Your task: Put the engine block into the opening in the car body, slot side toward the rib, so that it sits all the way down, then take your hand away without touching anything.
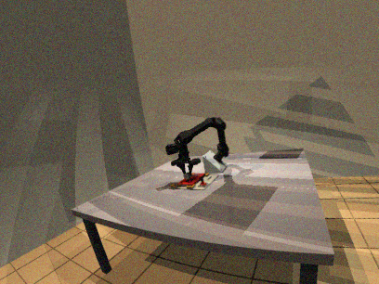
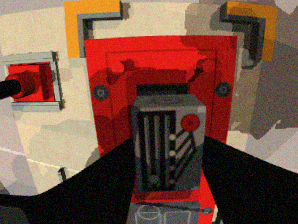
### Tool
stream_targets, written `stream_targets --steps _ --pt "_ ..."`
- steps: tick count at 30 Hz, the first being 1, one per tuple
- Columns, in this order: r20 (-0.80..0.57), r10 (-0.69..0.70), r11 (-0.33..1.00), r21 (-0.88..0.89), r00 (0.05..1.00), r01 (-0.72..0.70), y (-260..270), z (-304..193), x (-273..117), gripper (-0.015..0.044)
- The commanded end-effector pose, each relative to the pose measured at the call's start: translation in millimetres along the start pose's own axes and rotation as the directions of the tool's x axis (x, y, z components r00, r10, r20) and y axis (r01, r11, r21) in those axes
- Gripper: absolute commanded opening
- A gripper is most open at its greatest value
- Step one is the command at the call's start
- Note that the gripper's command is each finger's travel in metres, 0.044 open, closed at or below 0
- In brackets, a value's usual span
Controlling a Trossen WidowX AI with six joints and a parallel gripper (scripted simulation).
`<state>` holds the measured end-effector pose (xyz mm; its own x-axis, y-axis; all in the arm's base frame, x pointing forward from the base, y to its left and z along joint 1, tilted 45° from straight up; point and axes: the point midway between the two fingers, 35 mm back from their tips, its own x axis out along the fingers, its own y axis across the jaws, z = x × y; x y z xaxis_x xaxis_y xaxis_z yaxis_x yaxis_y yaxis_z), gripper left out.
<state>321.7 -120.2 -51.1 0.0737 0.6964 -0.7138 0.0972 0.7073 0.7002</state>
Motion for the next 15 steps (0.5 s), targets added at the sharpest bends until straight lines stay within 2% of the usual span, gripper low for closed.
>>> stream_targets --steps 1,15 --pt "0.0 -0.002 1.0 0.018 1.0 0.002 -0.2 0.0 0.3 0.016" --pt "0.0 -0.002 1.0 0.012 1.0 0.002 -0.2 0.1 0.6 0.016"
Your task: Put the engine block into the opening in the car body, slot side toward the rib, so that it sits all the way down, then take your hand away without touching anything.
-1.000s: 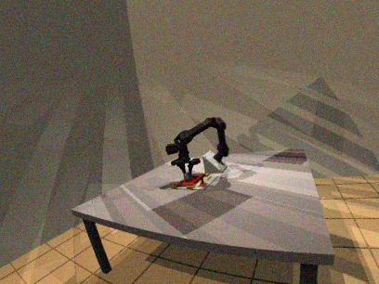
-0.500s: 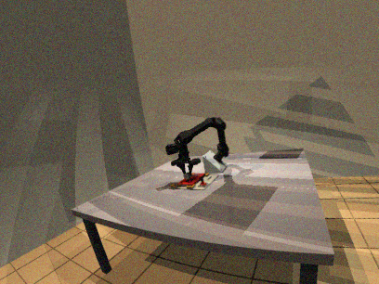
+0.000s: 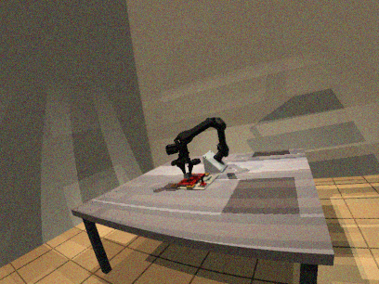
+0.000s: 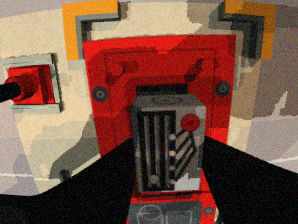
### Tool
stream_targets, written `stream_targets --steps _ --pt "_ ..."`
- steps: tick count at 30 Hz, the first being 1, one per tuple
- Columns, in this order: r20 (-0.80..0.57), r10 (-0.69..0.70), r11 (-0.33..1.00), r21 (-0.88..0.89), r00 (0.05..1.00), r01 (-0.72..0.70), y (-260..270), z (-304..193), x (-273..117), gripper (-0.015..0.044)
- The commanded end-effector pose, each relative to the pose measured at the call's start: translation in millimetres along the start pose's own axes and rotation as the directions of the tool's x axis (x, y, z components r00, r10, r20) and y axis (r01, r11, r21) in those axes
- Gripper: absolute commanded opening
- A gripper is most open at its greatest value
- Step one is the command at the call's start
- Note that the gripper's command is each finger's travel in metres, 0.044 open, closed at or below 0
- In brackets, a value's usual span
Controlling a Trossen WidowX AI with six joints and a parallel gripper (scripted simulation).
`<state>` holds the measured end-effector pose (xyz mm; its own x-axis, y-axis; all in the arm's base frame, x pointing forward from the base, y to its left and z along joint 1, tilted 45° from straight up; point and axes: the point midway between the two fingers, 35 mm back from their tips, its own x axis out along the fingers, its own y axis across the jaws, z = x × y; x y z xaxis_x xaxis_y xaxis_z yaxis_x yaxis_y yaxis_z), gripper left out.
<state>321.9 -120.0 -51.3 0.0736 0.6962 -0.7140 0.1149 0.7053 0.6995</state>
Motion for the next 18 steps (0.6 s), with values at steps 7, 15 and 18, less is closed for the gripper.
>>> stream_targets --steps 7,15,18 --pt "0.0 -0.001 1.0 -0.021 1.0 0.001 -0.3 0.1 0.5 0.016" --pt "0.0 -0.001 1.0 -0.012 1.0 0.001 -0.3 0.1 0.7 0.016" --pt "0.0 -0.001 1.0 -0.006 1.0 0.001 -0.4 0.1 0.8 0.016"
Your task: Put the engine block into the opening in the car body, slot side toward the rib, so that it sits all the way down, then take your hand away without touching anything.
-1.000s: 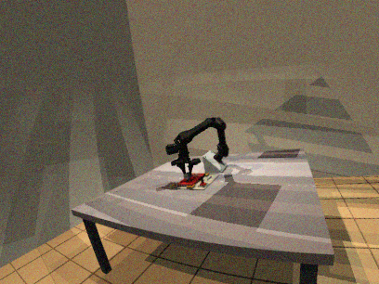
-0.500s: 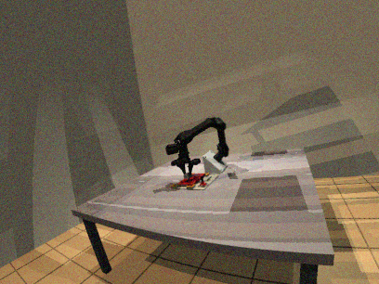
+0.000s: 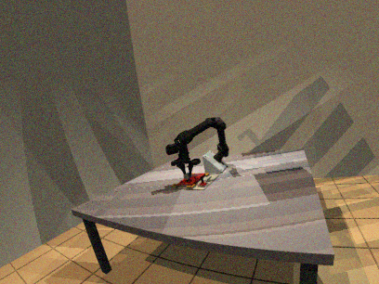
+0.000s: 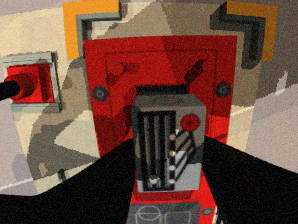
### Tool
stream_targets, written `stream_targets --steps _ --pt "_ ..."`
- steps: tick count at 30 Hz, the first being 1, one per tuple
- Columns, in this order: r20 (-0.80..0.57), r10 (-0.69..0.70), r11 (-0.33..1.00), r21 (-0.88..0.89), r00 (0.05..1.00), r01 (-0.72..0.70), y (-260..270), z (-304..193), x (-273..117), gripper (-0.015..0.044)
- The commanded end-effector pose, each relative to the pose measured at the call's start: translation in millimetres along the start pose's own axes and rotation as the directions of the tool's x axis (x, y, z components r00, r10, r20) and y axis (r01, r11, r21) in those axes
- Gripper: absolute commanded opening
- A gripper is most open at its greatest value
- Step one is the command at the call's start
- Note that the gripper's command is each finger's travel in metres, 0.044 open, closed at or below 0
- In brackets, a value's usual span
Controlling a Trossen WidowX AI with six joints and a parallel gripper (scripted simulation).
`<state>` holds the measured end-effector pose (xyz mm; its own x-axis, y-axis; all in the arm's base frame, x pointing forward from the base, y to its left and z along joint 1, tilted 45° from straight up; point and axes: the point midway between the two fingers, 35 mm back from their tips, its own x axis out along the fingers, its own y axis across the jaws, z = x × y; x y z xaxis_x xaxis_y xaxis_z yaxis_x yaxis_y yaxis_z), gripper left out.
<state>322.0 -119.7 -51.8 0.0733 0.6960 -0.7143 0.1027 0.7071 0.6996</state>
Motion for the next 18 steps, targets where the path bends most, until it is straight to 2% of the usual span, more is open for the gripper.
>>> stream_targets --steps 1,18 --pt "0.0 -0.001 1.0 0.006 1.0 0.001 -0.3 0.0 0.3 0.016" --pt "0.0 -0.001 1.0 0.01 1.0 0.001 -0.3 0.0 0.6 0.016"
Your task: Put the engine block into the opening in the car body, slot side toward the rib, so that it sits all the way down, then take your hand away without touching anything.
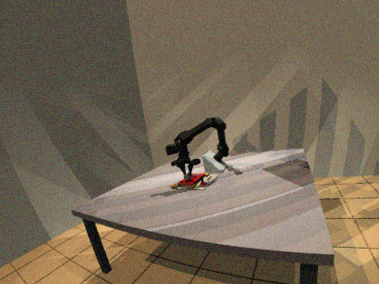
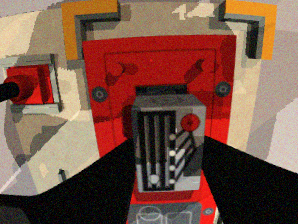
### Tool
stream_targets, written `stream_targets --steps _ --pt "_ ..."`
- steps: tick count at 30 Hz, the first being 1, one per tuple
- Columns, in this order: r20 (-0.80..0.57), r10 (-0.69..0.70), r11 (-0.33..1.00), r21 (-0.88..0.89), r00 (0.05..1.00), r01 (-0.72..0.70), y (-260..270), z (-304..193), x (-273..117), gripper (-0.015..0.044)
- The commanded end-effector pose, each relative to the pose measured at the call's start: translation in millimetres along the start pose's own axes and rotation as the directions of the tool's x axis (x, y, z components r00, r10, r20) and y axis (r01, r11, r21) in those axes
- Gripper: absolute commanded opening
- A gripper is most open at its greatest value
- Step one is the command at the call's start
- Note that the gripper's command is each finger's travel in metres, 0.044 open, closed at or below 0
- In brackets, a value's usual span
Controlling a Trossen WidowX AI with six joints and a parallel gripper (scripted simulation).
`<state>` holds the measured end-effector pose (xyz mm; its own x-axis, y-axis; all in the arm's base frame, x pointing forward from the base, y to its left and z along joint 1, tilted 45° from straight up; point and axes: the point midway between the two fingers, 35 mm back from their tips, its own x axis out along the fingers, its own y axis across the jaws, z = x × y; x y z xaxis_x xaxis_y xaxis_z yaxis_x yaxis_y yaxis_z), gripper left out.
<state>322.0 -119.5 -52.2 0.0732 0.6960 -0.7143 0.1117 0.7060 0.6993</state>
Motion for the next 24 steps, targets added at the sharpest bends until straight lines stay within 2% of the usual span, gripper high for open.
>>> stream_targets --steps 1,24 --pt "0.0 -0.001 1.0 -0.002 1.0 0.001 -0.2 0.1 0.3 0.016" --pt "0.0 -0.001 1.0 -0.007 1.0 0.001 -0.2 0.1 0.9 0.016"
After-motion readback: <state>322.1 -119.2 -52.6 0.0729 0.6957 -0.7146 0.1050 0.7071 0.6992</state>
